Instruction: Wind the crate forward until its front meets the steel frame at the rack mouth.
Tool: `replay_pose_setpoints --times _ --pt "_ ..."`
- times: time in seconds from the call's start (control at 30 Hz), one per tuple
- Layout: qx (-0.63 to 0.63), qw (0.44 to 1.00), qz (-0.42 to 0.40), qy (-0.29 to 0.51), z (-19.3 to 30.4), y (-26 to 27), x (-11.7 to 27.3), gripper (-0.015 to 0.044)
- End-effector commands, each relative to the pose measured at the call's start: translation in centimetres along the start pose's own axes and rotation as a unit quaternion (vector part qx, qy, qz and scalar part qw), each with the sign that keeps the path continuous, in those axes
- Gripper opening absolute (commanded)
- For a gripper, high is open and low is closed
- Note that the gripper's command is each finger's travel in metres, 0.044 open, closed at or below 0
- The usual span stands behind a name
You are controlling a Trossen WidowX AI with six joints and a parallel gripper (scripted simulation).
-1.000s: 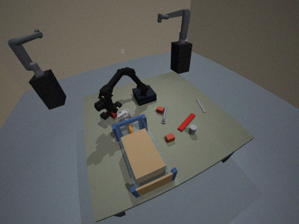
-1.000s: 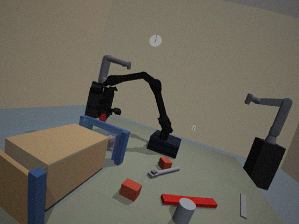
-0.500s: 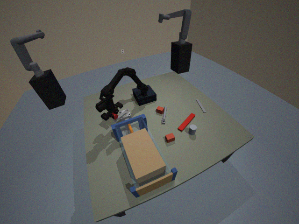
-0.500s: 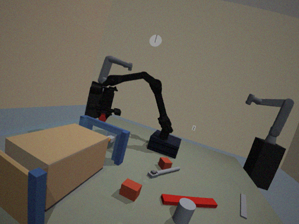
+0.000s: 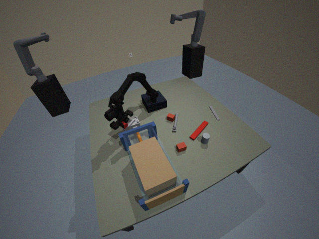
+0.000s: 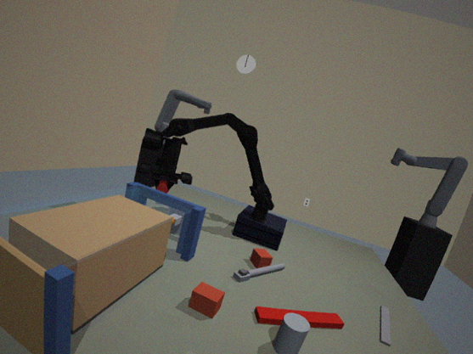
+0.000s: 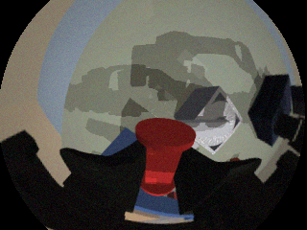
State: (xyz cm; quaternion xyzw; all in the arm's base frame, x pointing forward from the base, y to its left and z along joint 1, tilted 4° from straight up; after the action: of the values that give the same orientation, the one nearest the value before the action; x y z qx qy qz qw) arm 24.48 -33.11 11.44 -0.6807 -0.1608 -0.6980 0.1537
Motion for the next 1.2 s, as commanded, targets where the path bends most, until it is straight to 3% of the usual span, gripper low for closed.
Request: replay_pose_setpoints --times 0.0,1.17 --pt "0.010 1.000 0.008 0.018 2.0 -0.7 0.0 0.0000" --pt "0.010 1.000 0.009 0.020 5.0 -3.0 0.1 0.0000"
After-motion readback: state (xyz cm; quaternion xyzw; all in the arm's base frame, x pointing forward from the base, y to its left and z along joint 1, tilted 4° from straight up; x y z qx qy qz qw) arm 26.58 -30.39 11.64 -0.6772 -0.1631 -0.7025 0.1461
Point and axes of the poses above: the point midway between the two fingers, 35 mm back from their tips, its own x axis back along the fingers, its own y axis across the jaws, z = x × y, the point moved 5 cm from there along x, back along the fingers, and after that the axes turned 7 degrees about -x, right-handed, at the moved point
